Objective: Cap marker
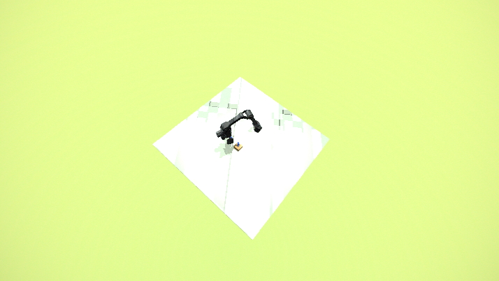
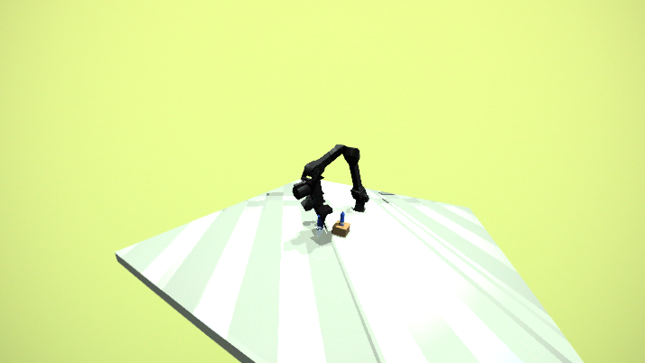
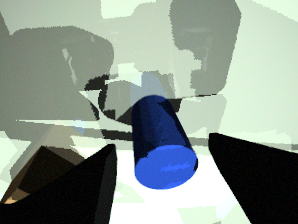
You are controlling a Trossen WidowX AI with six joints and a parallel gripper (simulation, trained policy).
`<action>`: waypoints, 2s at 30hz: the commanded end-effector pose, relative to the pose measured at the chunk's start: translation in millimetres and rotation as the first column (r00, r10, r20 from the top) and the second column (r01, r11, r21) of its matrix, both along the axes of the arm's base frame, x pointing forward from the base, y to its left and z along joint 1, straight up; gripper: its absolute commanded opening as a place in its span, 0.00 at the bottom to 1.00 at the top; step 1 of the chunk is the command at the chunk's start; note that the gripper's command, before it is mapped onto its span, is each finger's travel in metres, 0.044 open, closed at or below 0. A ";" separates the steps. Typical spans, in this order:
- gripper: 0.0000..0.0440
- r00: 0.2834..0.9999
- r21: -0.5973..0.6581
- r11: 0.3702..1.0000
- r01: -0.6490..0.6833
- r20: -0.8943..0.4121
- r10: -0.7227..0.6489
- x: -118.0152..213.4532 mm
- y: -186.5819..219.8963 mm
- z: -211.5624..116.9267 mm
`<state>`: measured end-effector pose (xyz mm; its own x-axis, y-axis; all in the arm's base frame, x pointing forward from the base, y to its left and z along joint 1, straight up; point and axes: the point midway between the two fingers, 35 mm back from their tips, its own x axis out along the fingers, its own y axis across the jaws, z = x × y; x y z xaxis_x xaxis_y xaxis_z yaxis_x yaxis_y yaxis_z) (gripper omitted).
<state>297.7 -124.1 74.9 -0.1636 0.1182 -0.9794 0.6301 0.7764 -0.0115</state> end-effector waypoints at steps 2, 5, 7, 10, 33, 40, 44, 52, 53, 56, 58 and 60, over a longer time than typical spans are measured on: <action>0.58 1.000 -0.008 1.000 -0.029 -0.009 0.028 -2.5 0.9 -8.1; 0.51 0.999 -0.017 0.999 -0.043 -0.006 0.043 -3.1 1.4 -10.6; 0.40 0.999 -0.028 0.998 -0.051 0.001 0.051 -2.6 0.9 -9.6; 0.22 0.998 -0.039 0.997 -0.061 0.010 0.062 -2.9 1.5 -5.4; 0.12 0.978 -0.106 0.986 -0.127 0.155 0.142 24.2 40.3 69.1; 0.10 0.974 -0.099 0.985 -0.144 0.162 0.159 23.1 68.0 89.4; 0.08 0.973 -0.093 0.983 -0.157 0.157 0.170 19.4 83.8 98.4; 0.05 0.972 -0.082 0.980 -0.183 0.138 0.193 9.5 110.8 109.6; 0.04 0.972 -0.081 0.979 -0.185 0.136 0.194 8.4 112.9 110.3; 0.03 0.972 -0.080 0.979 -0.188 0.128 0.197 5.5 117.7 111.5; 0.02 0.973 -0.078 0.979 -0.190 0.120 0.198 4.1 119.7 110.4; 0.01 0.974 -0.076 0.979 -0.191 0.110 0.198 2.8 120.9 107.8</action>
<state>303.1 -5.2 185.6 -0.0453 0.0266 -0.9986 0.4619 0.8869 0.0027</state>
